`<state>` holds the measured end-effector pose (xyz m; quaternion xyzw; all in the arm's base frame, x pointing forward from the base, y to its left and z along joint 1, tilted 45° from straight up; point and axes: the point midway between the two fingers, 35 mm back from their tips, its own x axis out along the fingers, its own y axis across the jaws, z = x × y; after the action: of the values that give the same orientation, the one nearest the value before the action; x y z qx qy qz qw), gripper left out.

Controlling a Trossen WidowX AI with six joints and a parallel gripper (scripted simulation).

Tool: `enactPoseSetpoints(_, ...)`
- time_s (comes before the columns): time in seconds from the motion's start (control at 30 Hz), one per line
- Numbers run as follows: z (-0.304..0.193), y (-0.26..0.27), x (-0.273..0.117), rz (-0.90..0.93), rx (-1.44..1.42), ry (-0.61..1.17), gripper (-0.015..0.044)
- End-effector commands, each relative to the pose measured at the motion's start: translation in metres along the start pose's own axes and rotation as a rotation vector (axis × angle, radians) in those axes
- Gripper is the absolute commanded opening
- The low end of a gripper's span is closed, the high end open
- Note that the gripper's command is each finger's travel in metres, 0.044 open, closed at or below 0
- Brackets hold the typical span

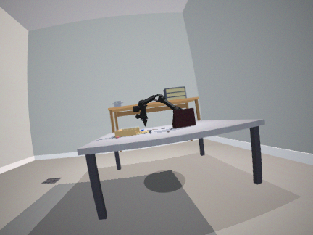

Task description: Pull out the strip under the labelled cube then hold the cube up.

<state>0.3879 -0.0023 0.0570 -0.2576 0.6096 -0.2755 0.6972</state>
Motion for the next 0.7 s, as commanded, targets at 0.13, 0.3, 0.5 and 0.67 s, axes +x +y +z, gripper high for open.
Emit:
enactPoseSetpoints(0.13, -0.003, 0.000, 0.016, -0.003, -0.011, 0.008, 0.0000)
enactPoseSetpoints(0.3, -0.004, 0.000, 0.024, -0.004, -0.011, 0.008, 0.0000)
enactPoseSetpoints(0.5, -0.005, 0.000, 0.034, -0.005, -0.011, 0.008, 0.0000)
enactPoseSetpoints(0.67, -0.006, 0.000, 0.042, -0.006, -0.011, 0.008, 0.0000)
